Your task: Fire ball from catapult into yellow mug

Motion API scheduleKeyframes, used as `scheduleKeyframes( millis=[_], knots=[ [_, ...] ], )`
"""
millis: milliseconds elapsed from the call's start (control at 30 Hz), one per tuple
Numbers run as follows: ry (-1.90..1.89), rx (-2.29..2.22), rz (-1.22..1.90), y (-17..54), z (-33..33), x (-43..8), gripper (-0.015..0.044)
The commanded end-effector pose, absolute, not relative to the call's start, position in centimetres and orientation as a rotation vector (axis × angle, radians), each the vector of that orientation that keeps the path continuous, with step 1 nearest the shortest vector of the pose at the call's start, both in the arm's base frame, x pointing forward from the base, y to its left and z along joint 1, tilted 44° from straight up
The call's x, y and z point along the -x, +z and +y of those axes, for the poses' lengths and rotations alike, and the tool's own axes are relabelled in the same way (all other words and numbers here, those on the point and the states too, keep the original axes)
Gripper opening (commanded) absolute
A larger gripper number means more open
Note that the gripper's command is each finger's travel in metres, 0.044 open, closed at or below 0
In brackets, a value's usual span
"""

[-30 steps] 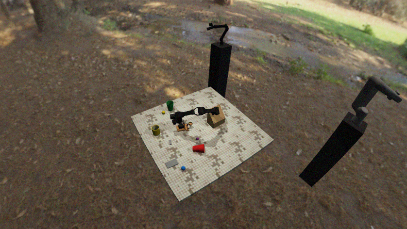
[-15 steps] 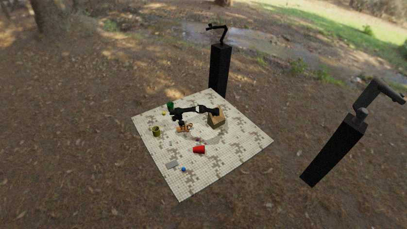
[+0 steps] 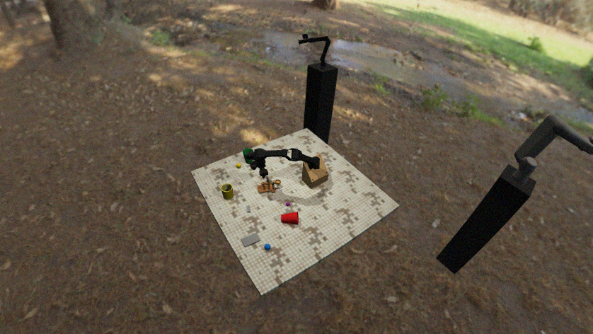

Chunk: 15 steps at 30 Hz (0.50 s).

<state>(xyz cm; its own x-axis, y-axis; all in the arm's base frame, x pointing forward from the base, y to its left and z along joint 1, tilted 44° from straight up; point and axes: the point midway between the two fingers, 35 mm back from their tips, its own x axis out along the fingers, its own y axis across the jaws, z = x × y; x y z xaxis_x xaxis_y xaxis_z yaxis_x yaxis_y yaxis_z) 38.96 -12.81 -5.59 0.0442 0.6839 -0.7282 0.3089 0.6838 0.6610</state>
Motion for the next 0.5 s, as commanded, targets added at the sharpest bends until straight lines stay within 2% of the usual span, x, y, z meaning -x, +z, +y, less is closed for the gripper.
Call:
scheduleKeyframes(
  millis=[0,100,133,467],
  knots=[
    [0.355,-0.834,1.561,-5.5,-11.3,-39.2,0.0387],
    [0.368,-0.786,1.549,-3.5,-7.0,-39.8,0.0309],
    [0.374,-0.770,1.544,-2.9,-5.5,-39.9,0.0300],
    [0.503,-0.638,1.474,2.7,8.7,-35.5,0.0300]
  ],
)
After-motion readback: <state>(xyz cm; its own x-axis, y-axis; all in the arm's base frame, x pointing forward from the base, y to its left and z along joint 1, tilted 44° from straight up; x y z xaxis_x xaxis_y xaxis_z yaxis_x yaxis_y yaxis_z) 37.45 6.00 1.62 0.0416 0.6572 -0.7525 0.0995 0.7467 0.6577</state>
